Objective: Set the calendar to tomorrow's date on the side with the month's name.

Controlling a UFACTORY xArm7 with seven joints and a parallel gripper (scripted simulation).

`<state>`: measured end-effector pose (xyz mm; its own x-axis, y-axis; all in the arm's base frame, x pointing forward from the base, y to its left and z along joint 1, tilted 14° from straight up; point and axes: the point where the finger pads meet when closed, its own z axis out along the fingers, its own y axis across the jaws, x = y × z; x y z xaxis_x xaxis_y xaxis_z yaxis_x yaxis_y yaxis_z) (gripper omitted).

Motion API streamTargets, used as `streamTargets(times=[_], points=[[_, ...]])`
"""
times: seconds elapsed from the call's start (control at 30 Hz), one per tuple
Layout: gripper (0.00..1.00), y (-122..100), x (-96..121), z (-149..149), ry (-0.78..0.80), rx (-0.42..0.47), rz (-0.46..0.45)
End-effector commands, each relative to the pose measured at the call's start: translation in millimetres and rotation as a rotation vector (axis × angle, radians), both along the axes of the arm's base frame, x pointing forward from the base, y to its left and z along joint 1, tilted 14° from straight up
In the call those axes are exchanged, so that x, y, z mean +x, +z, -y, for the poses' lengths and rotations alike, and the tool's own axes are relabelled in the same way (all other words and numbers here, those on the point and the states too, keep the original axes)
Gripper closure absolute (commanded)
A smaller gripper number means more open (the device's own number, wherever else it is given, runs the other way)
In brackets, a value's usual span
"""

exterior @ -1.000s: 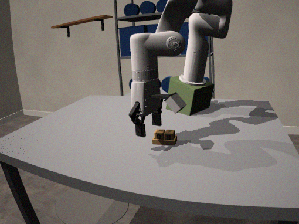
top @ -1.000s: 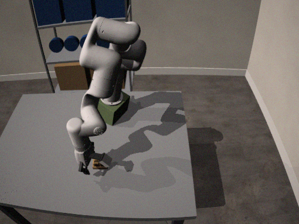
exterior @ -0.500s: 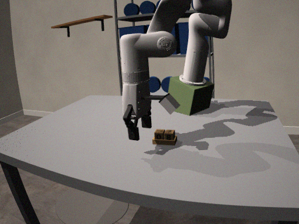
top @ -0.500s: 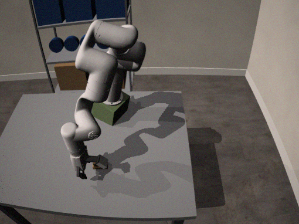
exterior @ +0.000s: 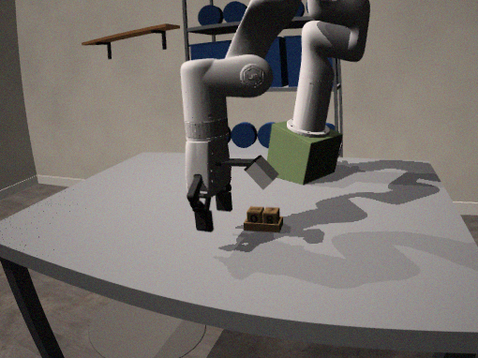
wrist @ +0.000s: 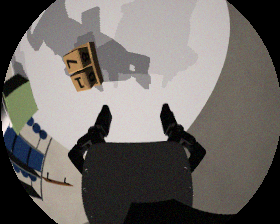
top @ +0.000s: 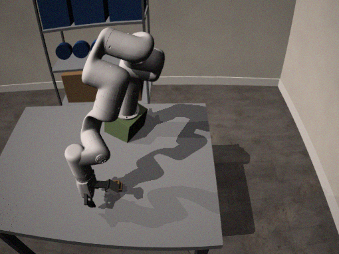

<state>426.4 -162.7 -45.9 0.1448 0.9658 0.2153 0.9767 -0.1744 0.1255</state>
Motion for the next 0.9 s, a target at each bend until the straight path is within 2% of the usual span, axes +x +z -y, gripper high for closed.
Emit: streamTargets(times=[0.0,0.23,0.87], points=[[0.0,-11.3,3.1,-1.1,-0.001,-0.002,0.003],[0.0,-25.5,5.5,-3.9,-0.001,-0.002,0.003],[0.0,-26.2,5.6,-4.0,-0.001,-0.002,0.003]])
